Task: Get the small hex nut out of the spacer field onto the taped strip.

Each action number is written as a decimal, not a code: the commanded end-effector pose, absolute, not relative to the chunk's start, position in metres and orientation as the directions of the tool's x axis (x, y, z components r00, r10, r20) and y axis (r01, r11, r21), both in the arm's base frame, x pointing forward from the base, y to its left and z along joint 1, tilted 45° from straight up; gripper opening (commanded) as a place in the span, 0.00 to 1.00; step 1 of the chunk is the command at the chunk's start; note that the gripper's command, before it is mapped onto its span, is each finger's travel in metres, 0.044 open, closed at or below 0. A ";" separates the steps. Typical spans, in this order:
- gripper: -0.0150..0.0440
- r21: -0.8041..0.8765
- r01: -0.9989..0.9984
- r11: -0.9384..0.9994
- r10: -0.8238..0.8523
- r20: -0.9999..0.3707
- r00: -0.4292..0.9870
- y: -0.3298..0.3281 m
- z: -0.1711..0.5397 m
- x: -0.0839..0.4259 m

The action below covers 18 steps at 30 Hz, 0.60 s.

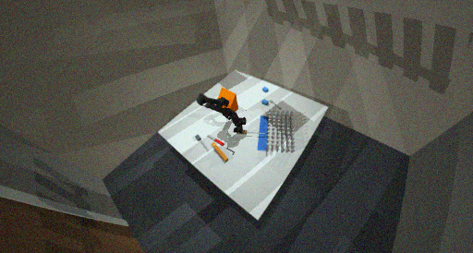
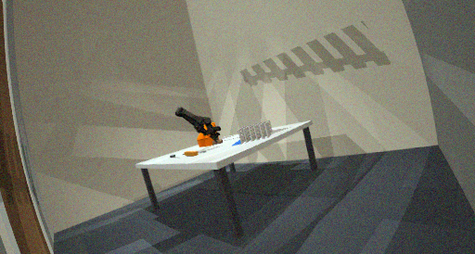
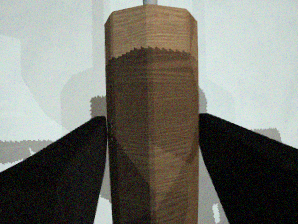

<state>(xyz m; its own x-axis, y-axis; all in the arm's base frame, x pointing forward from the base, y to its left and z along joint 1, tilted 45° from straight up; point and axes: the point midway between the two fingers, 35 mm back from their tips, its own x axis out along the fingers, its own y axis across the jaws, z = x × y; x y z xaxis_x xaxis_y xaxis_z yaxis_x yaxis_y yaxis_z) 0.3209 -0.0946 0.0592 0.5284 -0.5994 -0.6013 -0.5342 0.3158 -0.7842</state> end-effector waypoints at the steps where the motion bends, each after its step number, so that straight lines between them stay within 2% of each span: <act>1: 0.25 -0.786 -0.532 0.314 -0.594 -0.600 0.536 -0.098 0.066 0.311; 9: 0.25 -0.784 -0.535 0.314 -0.592 -0.603 0.535 -0.101 0.073 0.297; 18: 0.25 -0.773 -0.540 0.334 -0.584 -0.619 0.525 -0.070 0.098 0.303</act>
<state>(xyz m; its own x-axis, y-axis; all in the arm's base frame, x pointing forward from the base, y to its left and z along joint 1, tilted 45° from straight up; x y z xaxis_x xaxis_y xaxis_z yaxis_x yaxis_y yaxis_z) 0.2985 -0.0832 0.0826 0.5120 -0.5883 -0.6259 -0.5543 0.3304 -0.7639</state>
